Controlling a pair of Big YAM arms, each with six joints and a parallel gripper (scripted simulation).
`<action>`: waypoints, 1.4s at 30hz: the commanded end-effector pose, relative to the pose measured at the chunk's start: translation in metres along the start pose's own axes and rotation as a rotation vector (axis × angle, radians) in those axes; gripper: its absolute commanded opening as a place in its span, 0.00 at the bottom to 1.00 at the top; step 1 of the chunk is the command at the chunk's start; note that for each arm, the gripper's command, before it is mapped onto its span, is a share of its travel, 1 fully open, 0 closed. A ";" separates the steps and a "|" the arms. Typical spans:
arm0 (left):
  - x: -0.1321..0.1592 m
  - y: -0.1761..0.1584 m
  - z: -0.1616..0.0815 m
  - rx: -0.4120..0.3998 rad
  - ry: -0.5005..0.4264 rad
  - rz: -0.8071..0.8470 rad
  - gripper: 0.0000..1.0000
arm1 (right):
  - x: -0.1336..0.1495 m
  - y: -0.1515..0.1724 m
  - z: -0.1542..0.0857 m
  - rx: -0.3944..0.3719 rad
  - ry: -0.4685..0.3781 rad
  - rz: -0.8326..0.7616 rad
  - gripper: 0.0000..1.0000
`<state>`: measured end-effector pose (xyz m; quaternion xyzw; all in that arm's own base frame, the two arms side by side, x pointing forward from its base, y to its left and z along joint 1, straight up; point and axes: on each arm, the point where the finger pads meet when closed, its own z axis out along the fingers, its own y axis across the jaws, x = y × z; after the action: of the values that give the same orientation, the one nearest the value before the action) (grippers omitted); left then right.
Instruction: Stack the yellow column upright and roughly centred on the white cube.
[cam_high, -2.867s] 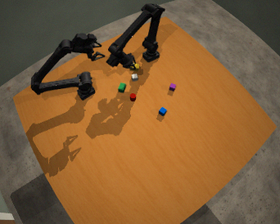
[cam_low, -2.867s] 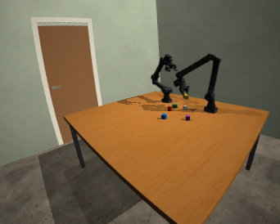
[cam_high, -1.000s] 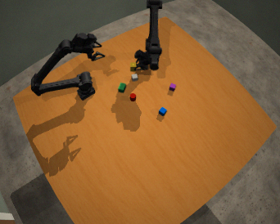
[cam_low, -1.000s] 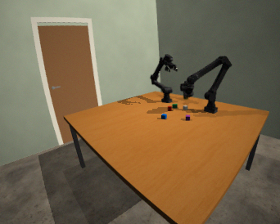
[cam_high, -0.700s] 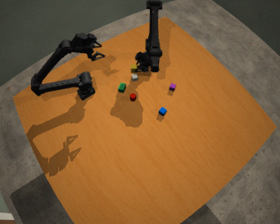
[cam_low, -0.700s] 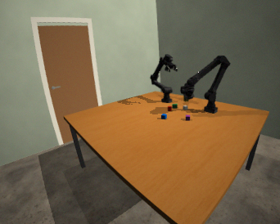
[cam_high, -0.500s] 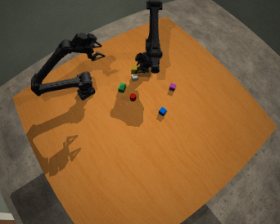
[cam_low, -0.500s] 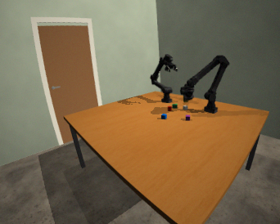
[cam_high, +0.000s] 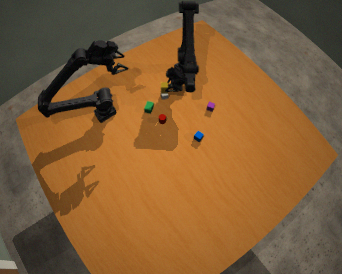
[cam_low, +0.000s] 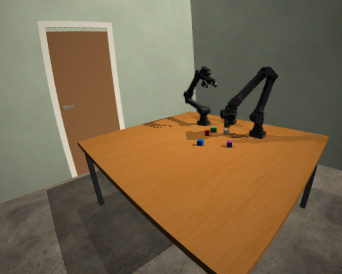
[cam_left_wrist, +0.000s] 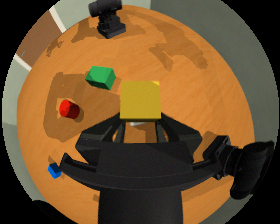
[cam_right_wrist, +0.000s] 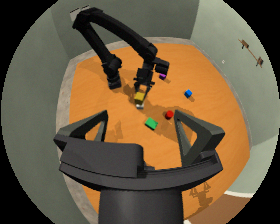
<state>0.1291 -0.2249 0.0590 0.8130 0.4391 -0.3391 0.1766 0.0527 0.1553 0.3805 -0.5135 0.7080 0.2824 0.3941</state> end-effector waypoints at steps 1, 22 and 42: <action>0.008 0.001 0.003 -0.008 -0.002 0.002 0.35 | -0.010 0.002 -0.009 -0.005 -0.018 0.003 1.00; 0.014 -0.001 0.012 0.001 -0.002 -0.001 0.35 | -0.010 0.002 -0.009 -0.005 -0.018 0.003 1.00; 0.015 0.004 0.013 -0.015 -0.001 0.015 0.35 | -0.010 0.002 -0.009 -0.005 -0.018 0.003 1.00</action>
<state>0.1312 -0.2249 0.0393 0.8130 0.4392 -0.3386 0.1777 0.0527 0.1553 0.3805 -0.5135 0.7080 0.2824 0.3941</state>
